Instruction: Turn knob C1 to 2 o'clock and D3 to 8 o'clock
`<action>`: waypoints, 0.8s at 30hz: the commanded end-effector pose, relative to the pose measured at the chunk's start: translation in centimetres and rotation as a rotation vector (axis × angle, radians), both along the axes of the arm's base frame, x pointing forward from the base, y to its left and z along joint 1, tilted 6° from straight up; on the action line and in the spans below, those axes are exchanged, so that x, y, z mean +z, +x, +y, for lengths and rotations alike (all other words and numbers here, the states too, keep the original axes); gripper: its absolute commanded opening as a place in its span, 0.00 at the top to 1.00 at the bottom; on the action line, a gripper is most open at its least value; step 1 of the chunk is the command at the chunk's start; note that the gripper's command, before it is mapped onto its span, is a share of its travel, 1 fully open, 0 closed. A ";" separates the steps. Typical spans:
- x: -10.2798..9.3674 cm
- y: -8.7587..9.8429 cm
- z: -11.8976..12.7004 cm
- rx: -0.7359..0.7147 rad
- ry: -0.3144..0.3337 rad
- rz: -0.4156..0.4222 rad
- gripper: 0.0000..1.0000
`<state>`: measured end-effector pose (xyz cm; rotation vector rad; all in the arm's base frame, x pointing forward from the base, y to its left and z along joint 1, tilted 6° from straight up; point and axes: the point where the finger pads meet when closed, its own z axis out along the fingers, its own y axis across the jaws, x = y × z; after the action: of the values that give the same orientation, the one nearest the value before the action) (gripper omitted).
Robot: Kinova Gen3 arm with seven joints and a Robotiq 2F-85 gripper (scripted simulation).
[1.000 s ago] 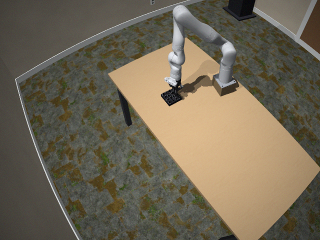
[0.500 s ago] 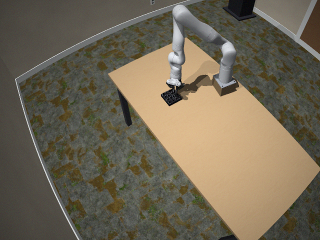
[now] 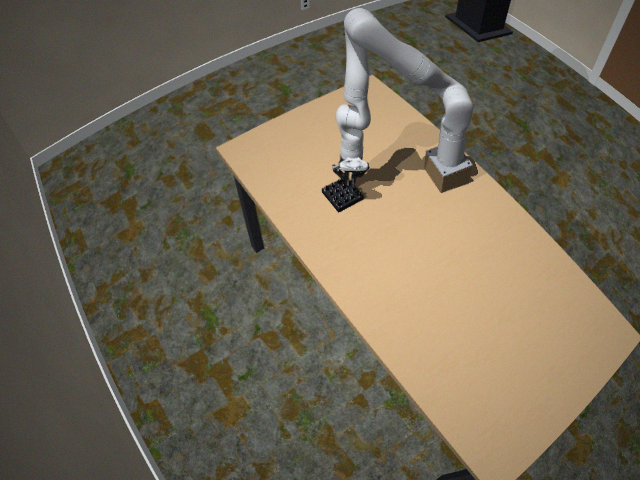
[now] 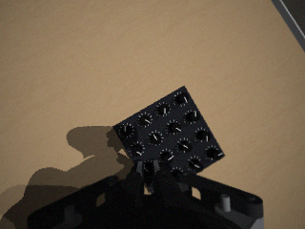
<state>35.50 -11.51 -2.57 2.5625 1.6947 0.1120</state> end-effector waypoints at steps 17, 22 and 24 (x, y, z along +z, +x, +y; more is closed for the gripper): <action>0.0 0.0 0.0 0.194 -0.014 0.003 0.92; 0.0 0.0 0.0 0.205 -0.015 0.004 0.92; 0.0 0.0 0.0 0.209 -0.015 0.004 0.92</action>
<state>35.49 -11.52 -2.58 2.3695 1.9501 0.1035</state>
